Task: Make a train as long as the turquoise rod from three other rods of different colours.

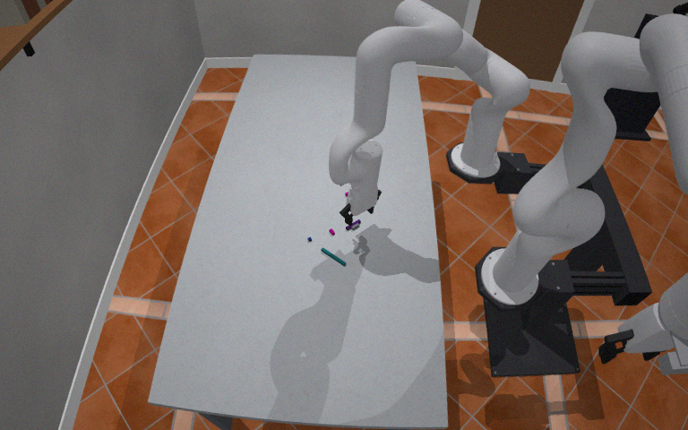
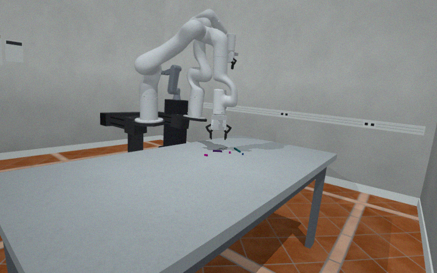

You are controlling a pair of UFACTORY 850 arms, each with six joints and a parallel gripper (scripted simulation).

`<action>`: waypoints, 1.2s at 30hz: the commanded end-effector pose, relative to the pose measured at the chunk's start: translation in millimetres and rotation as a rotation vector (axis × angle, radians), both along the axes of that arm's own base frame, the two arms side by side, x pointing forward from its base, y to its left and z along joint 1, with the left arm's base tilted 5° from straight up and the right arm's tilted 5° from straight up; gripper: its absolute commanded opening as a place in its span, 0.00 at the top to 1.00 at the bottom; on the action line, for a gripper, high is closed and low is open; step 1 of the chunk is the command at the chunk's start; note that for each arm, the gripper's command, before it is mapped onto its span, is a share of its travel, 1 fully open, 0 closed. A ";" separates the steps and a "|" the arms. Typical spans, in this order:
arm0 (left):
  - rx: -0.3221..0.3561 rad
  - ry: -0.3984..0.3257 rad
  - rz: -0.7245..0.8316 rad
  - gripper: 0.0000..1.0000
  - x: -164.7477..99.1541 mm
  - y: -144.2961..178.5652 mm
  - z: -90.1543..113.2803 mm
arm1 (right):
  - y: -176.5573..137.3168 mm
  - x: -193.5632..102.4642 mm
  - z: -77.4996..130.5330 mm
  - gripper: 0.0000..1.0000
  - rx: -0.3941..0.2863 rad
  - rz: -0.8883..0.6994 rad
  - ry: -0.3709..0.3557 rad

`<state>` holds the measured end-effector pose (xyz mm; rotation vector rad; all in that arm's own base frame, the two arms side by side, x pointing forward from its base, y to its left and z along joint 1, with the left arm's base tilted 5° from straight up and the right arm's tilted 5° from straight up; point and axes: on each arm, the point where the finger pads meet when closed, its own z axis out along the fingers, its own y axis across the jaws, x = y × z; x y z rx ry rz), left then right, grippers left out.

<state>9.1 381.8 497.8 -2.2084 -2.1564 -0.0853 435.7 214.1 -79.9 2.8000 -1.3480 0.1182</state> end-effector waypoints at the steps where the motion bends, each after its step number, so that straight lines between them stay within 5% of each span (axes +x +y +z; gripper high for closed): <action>1: 0.002 0.000 0.000 0.00 0.0 0.4 1.1 | -1.1 -1.1 0.9 0.00 -0.015 -0.025 0.024; 2: 0.002 0.000 0.000 0.00 0.0 0.4 1.1 | -1.1 -1.1 0.9 0.52 -0.015 -0.025 0.024; 36: 0.002 0.000 0.000 0.00 0.0 0.4 1.1 | -1.1 -1.1 0.9 0.52 -0.015 -0.025 0.024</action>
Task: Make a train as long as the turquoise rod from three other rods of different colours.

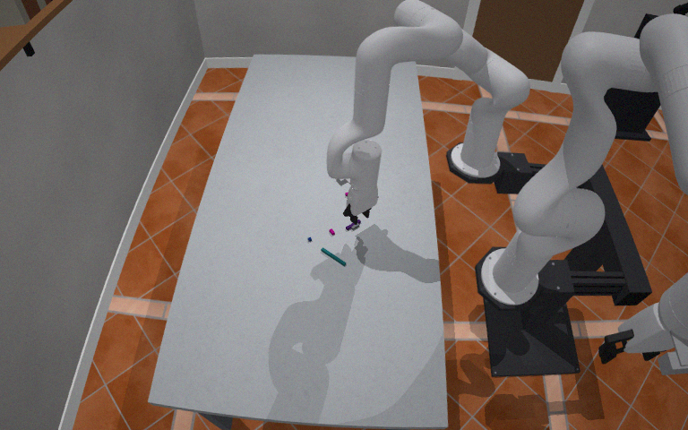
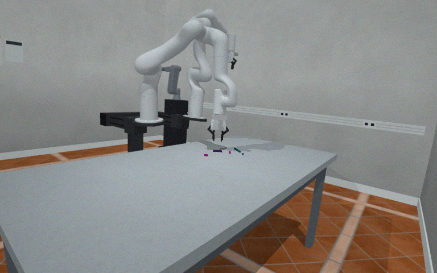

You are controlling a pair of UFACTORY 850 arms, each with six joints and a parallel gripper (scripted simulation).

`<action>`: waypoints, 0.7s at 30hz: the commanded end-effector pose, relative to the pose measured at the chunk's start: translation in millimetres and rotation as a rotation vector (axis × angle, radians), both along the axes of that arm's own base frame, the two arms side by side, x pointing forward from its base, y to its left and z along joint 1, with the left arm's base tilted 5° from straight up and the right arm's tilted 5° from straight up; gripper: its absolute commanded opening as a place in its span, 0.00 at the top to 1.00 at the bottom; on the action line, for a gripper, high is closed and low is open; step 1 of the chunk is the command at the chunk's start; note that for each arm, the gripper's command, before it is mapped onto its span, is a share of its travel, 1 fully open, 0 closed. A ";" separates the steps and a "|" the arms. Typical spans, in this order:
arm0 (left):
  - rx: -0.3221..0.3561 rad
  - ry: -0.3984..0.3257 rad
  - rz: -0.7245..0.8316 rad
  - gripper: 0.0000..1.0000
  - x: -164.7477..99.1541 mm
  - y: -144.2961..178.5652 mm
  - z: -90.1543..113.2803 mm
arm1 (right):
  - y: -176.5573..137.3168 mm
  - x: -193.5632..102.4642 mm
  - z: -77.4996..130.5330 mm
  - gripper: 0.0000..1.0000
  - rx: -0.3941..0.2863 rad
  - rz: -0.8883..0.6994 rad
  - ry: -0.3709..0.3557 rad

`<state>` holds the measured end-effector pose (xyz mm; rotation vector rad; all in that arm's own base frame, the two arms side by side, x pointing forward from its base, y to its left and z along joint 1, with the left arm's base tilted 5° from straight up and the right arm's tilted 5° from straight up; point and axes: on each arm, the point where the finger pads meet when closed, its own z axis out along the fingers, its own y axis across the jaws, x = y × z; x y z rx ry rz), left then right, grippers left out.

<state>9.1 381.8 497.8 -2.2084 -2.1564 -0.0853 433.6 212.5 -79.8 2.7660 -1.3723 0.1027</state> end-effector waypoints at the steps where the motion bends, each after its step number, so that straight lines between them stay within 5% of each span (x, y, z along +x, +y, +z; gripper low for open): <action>1: 0.002 0.000 0.000 0.00 0.0 0.4 1.1 | 0.6 1.0 0.7 0.52 -0.002 0.000 0.007; 21: 0.002 0.000 0.000 0.00 0.0 0.4 1.1 | -0.1 1.9 -12.2 0.52 -0.002 0.000 0.009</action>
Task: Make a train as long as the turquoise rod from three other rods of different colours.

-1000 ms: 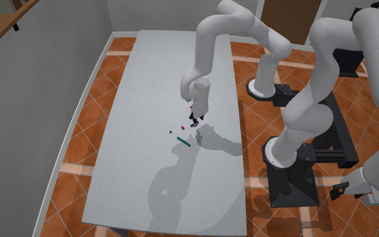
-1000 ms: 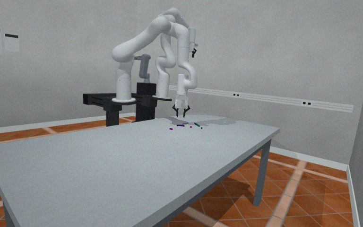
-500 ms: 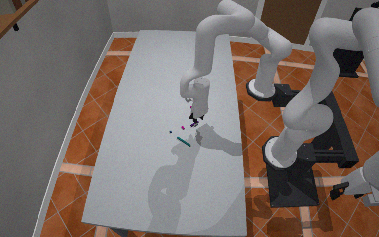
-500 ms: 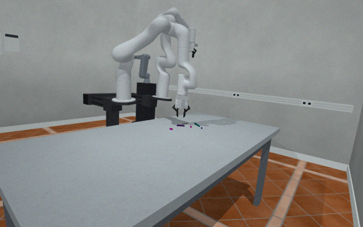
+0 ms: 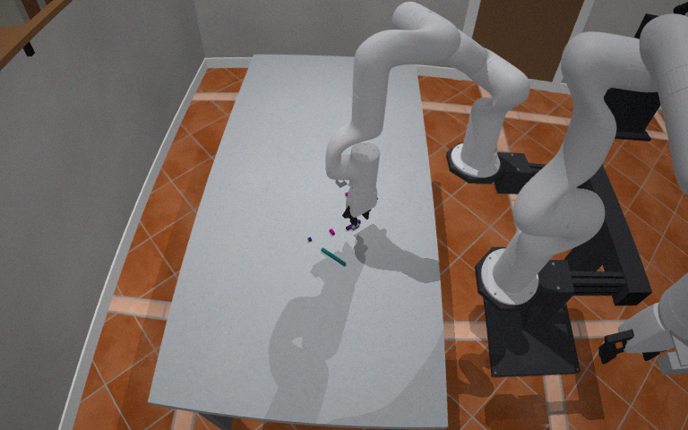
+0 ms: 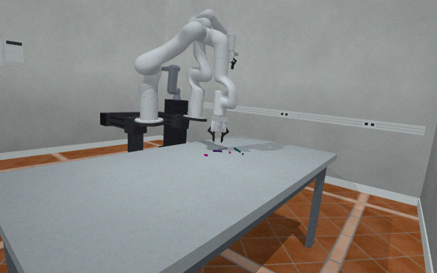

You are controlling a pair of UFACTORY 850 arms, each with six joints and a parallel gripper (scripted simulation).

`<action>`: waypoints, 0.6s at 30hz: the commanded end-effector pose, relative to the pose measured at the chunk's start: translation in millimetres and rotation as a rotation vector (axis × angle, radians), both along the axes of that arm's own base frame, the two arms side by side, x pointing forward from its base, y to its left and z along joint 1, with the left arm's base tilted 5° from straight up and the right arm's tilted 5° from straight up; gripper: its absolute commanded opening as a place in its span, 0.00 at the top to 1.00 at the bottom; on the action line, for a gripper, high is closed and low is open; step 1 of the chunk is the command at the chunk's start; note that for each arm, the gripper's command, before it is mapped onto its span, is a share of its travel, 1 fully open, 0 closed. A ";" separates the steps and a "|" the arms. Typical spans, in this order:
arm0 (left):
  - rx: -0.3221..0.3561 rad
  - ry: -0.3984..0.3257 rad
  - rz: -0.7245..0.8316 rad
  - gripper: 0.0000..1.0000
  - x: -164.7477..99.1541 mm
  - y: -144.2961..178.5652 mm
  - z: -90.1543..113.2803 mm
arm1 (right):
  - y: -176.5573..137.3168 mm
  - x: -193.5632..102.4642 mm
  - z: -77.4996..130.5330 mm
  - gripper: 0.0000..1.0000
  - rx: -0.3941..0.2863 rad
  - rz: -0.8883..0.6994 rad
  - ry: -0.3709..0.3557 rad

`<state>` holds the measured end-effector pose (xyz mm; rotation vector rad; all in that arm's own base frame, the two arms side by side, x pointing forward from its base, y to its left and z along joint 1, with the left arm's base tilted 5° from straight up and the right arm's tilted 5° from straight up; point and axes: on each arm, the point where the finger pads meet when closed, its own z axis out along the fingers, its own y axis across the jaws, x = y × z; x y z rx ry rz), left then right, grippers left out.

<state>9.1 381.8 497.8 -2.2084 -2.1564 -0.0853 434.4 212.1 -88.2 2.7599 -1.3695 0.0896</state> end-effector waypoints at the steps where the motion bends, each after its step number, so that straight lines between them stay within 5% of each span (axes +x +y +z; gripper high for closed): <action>1: 0.002 0.000 0.000 0.00 0.0 0.4 1.1 | 0.2 1.2 -5.0 0.52 0.001 0.000 -0.002; 18: 0.002 0.000 0.000 0.00 0.0 0.4 1.1 | -1.0 2.7 -25.9 0.52 0.001 0.000 -0.002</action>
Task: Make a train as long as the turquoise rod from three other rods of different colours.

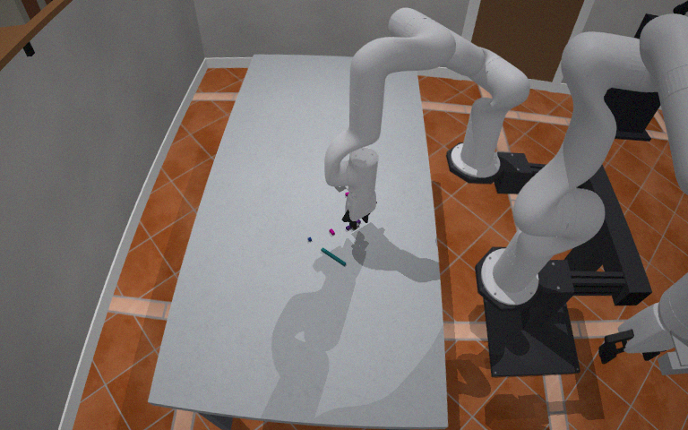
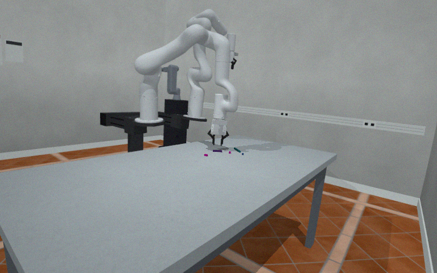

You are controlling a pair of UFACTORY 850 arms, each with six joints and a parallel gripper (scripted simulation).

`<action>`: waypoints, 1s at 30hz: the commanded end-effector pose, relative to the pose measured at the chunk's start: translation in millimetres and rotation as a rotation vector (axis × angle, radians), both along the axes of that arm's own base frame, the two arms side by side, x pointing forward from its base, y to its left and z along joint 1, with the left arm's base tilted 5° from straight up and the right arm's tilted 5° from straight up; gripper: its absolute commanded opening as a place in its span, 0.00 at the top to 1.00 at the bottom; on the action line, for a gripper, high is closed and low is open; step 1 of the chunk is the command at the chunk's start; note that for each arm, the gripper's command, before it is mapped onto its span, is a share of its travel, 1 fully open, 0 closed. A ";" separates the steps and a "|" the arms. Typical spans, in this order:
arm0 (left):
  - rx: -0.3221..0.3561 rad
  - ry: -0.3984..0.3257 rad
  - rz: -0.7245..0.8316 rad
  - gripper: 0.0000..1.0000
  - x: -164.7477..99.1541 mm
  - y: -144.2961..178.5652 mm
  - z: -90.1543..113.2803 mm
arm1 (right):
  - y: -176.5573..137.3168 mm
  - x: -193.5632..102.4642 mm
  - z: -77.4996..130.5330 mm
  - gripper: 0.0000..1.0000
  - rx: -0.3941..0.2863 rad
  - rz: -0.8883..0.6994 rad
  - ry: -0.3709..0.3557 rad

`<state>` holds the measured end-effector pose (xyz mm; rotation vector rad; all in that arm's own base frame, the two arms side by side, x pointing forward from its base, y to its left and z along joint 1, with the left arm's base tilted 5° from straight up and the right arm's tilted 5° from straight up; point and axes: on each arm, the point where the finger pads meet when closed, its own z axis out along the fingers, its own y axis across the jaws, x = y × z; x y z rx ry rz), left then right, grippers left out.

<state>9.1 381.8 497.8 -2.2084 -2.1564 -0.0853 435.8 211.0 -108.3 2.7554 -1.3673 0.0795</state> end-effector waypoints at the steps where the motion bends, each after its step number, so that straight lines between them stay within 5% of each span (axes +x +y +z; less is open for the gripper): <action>1: 0.002 0.000 0.000 0.00 0.0 0.4 1.1 | 0.0 1.3 -7.1 0.52 0.003 0.001 -0.010; 30: 0.002 0.000 0.000 0.00 0.0 0.4 1.1 | -0.8 2.3 -21.0 0.52 0.003 0.001 -0.010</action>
